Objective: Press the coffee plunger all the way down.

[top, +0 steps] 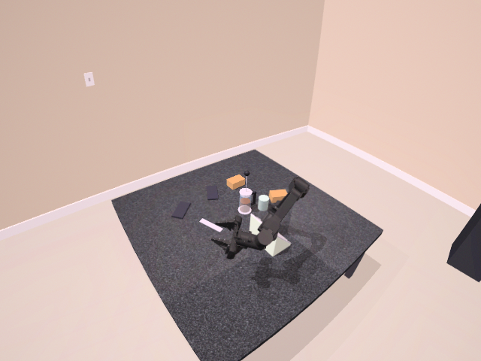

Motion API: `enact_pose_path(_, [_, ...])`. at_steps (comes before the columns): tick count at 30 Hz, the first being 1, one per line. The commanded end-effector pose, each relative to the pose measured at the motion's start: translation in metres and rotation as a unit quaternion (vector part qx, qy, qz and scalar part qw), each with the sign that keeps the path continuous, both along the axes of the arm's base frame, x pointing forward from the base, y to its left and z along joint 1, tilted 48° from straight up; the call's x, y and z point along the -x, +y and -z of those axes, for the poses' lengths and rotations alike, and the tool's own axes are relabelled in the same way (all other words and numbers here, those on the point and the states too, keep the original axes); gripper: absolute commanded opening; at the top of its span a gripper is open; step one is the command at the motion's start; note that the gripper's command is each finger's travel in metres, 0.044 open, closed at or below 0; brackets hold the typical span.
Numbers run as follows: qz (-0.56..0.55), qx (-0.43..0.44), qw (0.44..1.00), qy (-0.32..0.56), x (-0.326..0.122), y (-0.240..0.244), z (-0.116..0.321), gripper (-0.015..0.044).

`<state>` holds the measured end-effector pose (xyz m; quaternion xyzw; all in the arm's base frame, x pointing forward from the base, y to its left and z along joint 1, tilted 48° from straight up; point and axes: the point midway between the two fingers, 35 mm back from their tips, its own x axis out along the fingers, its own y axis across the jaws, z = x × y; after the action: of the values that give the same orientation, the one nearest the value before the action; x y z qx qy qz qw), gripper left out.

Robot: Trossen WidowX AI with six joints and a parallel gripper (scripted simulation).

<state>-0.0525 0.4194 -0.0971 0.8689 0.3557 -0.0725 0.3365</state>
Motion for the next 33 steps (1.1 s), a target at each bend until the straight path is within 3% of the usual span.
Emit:
enact_pose_path(1, [0.005,-0.005,1.000,0.004,-0.002,0.000,-0.001,0.0426])
enact_pose_path(4, [0.049,-0.045,0.997,0.033,-0.016,0.000,-0.012,0.0440])
enact_pose_path(10, [0.210,-0.213,0.946,0.126,-0.072,-0.011,-0.054,0.0440])
enact_pose_path(18, [0.360,-0.421,0.811,0.187,-0.132,-0.040,-0.107,0.0440])
enact_pose_path(33, [0.460,-0.684,0.530,0.200,-0.198,-0.105,-0.184,0.0440])
